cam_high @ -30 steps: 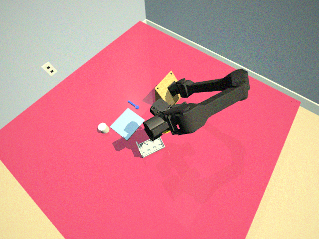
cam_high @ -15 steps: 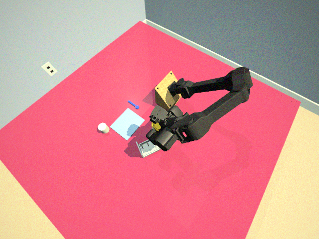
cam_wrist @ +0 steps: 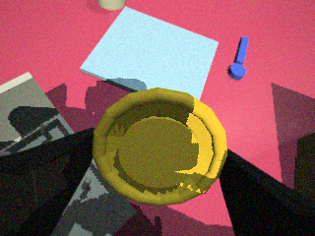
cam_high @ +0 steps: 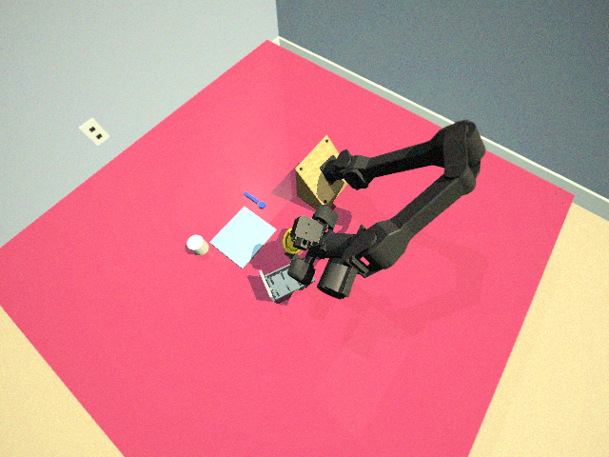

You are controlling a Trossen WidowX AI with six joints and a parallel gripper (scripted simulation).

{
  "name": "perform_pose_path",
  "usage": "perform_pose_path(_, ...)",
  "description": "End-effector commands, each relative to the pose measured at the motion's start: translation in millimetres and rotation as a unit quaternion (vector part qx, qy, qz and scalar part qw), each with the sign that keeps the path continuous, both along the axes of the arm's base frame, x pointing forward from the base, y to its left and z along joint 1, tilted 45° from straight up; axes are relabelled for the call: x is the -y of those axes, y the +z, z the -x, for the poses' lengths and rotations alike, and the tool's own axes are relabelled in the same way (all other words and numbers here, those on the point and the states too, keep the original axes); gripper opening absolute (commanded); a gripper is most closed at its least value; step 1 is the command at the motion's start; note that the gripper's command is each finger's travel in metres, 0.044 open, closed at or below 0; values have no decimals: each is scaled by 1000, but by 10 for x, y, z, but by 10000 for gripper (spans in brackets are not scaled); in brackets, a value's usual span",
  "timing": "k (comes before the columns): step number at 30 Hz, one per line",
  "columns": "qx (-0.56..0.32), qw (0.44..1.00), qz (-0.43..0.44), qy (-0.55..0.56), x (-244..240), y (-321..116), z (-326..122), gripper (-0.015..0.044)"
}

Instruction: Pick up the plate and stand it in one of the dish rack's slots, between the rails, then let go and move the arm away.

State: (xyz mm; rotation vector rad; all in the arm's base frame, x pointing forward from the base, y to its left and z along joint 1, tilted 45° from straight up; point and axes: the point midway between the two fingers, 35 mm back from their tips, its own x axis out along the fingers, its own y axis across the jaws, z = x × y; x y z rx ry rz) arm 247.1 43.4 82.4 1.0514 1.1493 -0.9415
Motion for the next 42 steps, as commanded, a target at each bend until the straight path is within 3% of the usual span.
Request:
perform_pose_path(1,31,999,31,21,-19,-24,-19,0)
perform_pose_path(22,220,955,168,108,-270,-40,-95,0)
perform_pose_path(42,403,877,230,125,-492,149,80,0)
